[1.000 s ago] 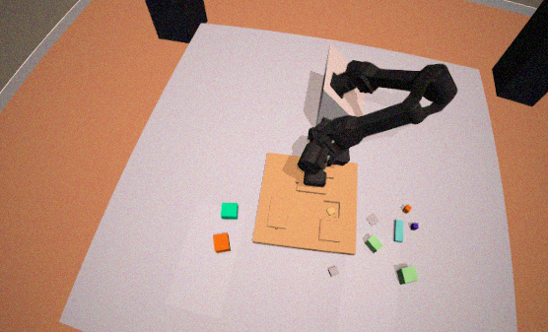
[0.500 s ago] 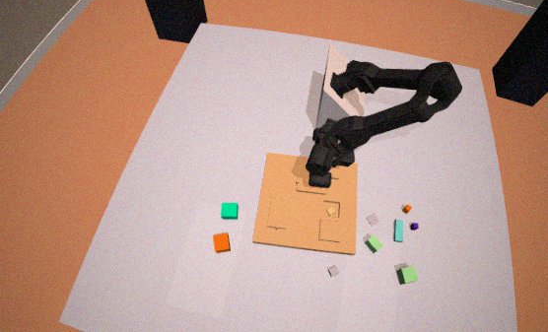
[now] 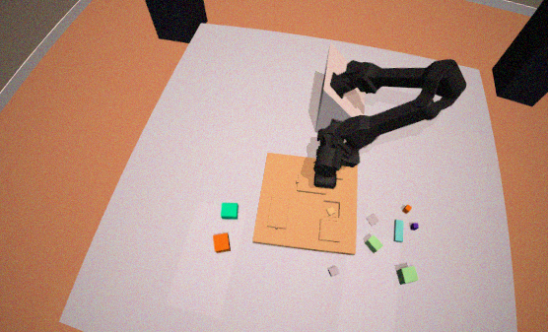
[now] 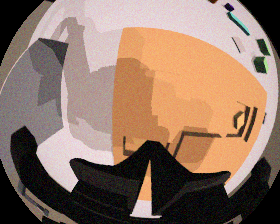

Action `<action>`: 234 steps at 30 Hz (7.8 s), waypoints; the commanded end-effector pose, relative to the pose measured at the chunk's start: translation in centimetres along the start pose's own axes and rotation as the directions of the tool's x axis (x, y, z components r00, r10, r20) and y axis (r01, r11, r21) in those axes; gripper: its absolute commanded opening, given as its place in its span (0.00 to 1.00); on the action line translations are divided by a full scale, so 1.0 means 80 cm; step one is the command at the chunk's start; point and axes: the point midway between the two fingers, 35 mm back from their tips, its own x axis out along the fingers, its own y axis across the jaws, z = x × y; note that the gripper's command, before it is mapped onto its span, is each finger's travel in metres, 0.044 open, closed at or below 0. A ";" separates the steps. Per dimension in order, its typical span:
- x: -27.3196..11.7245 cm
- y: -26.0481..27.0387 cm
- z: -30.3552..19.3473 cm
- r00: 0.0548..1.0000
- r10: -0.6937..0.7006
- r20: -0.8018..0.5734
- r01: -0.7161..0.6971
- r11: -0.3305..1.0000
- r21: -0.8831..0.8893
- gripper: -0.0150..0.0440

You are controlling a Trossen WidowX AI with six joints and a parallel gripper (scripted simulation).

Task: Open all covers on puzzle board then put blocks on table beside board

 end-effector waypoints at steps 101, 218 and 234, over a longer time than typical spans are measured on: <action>-0.073 -0.112 0.000 1.000 -0.002 0.016 0.002 1.000 -0.003 0.25; 0.000 -0.077 0.008 1.000 -0.001 0.019 0.001 1.000 -0.001 0.25; 0.000 -0.056 0.008 1.000 0.000 0.019 0.000 1.000 0.000 0.25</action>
